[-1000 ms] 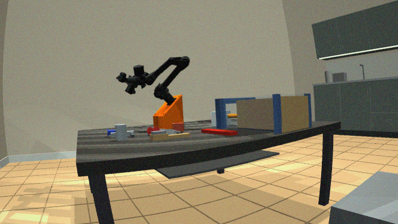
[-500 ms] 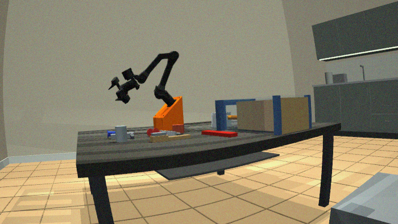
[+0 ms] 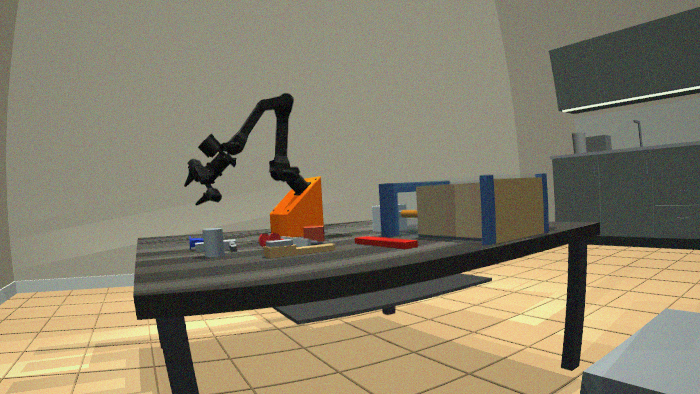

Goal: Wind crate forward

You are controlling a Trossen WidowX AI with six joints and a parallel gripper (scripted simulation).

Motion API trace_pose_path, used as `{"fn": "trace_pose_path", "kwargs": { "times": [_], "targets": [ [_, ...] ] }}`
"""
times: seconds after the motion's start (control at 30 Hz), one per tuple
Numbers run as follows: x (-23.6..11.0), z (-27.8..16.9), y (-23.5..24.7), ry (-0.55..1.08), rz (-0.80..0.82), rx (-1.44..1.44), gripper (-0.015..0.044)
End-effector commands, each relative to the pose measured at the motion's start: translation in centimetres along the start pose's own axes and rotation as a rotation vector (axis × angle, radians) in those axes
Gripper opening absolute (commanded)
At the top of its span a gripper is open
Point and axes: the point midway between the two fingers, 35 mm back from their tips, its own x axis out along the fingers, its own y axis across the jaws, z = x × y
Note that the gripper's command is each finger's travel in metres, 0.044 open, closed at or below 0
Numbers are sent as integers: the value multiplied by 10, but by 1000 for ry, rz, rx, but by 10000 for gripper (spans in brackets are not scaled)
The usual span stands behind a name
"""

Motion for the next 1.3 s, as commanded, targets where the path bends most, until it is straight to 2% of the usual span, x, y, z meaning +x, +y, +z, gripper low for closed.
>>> {"fn": "trace_pose_path", "kwargs": {
  "times": [0.0, 0.27, 0.63, 0.93, 1.27],
  "targets": [
    [6, 46, 61, 15, 241, 369, 440],
    [-7, 82, 114, 72, 418, 595, 440],
    [-47, 126, 185, 255, 596, 942, 440],
    [-90, 150, 236, 454, 655, 1186, 440],
    [-147, 166, 286, 670, 645, 1412, 440]
  ]
}}
